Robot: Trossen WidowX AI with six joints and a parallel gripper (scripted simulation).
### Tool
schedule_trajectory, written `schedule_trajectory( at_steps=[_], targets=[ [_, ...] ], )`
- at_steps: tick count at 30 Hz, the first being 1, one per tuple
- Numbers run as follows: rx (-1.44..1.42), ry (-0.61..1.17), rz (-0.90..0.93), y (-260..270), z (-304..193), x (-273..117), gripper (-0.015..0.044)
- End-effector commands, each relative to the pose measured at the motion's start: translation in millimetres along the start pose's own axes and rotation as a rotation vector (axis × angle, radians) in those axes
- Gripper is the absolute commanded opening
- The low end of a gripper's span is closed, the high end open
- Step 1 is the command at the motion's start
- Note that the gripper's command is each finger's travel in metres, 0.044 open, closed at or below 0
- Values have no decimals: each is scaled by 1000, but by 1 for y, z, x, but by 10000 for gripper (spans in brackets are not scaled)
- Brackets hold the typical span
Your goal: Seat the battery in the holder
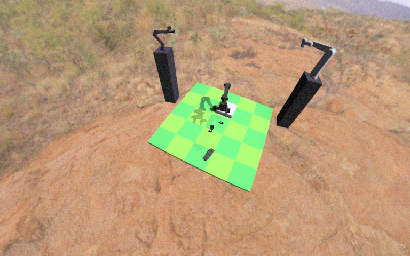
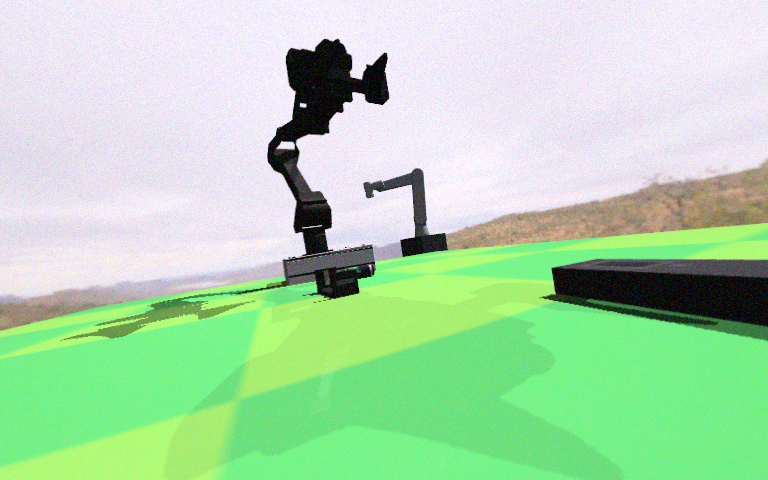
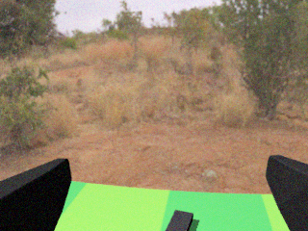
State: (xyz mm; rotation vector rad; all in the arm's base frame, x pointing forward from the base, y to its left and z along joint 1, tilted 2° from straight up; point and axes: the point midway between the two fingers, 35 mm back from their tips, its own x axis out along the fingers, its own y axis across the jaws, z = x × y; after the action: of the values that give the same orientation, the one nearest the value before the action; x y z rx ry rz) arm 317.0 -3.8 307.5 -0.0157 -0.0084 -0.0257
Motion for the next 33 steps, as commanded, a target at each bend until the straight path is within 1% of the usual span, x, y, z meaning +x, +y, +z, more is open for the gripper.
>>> schedule_trajectory(
  at_steps=[1,3,6,9,16,23,29,30,33],
  targets=[
    [15,13,1,0,-3,1,374],
    [139,114,0,3,-28,5,321],
    [416,346,-50,9,-84,7,245],
    [672,563,-167,13,-137,-3,245],
    [997,835,-454,18,-203,-35,245],
    [1245,1020,-882,20,-253,-84,245],
    [1361,1065,-1329,18,-278,-133,245],
    [1364,1064,-1357,18,-279,-136,245],
    [1365,1063,-1362,18,-279,-136,245]
  ],
)
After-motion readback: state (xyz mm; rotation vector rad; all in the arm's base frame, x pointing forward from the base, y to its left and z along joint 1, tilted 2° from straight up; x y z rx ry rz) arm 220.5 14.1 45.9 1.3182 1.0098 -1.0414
